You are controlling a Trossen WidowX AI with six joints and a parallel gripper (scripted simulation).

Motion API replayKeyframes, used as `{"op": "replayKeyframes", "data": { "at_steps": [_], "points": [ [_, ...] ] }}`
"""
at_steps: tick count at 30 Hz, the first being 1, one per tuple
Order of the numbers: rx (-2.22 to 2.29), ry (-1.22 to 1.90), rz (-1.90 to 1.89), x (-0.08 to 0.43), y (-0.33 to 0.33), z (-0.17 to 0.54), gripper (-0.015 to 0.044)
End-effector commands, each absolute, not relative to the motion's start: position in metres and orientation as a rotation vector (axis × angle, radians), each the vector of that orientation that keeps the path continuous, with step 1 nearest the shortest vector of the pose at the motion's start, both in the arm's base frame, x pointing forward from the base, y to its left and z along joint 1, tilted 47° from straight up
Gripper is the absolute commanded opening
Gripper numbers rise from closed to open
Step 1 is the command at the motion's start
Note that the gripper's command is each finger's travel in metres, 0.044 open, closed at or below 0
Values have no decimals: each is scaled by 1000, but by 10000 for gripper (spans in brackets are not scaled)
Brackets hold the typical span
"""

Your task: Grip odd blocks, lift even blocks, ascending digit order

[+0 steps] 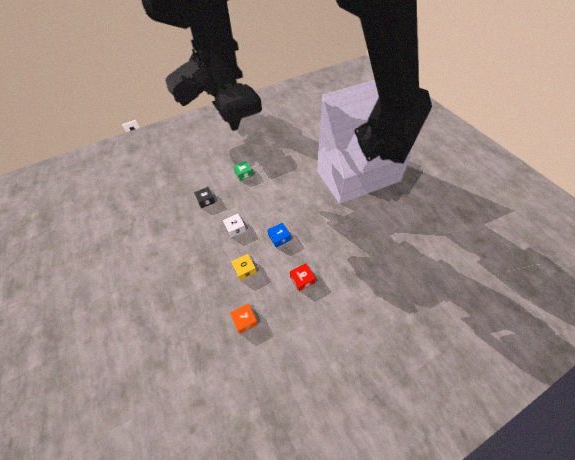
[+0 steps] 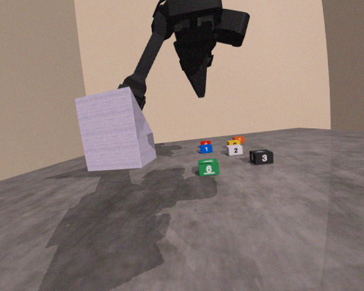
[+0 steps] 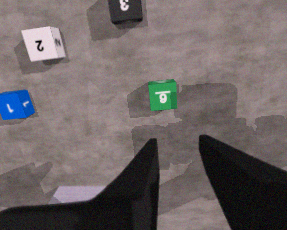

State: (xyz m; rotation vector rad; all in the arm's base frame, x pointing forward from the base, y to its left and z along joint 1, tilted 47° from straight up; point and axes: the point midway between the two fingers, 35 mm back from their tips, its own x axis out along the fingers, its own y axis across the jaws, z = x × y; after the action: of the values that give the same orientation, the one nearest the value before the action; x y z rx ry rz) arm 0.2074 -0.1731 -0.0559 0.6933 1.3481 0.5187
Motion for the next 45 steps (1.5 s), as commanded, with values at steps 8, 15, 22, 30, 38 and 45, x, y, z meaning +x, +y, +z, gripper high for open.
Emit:
{"op": "replayKeyframes", "data": {
  "at_steps": [8, 15, 22, 30, 38, 45],
  "points": [
    [681, 1353, 531, 215, -114, -112, 356],
    [680, 1352, 532, 215, -112, -114, 400],
    [681, 1352, 532, 217, -104, -122, 400],
    [681, 1351, 533, 219, -95, -131, 400],
    [682, 1351, 534, 220, -87, -138, 400],
    [682, 1351, 534, 220, -87, -138, 242]
  ]
}}
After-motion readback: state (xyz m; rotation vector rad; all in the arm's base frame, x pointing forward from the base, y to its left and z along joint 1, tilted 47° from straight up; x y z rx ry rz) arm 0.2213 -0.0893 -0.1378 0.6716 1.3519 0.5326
